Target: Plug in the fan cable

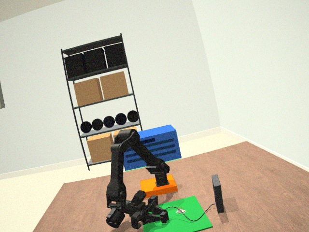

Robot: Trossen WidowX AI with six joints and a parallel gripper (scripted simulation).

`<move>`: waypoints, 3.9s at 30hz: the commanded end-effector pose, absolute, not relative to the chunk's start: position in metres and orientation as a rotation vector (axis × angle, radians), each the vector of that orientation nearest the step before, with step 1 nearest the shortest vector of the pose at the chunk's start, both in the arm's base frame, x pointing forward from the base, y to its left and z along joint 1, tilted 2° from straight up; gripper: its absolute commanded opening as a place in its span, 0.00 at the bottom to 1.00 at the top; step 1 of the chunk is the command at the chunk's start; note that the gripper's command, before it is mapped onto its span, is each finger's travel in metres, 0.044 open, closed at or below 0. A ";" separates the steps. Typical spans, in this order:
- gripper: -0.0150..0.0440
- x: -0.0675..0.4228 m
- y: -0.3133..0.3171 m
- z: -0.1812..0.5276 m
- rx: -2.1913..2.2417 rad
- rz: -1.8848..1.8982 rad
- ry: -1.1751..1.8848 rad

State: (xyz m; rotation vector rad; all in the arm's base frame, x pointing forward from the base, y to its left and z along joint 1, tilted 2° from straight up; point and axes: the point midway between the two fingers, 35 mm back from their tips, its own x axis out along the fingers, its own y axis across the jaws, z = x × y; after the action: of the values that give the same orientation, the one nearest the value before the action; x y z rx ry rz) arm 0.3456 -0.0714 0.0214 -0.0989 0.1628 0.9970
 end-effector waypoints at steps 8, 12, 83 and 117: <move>0.60 0.352 -0.055 0.021 -0.157 1.100 0.396; 0.60 0.353 -0.050 0.022 -0.185 1.126 0.489; 1.00 0.361 -0.044 0.091 -0.716 0.781 1.365; 0.61 0.377 -0.008 0.101 -0.707 0.563 1.643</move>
State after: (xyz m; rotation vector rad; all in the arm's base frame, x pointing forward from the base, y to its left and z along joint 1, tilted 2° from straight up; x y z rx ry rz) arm 0.3751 -0.0083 0.0985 -0.7064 1.6385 0.5816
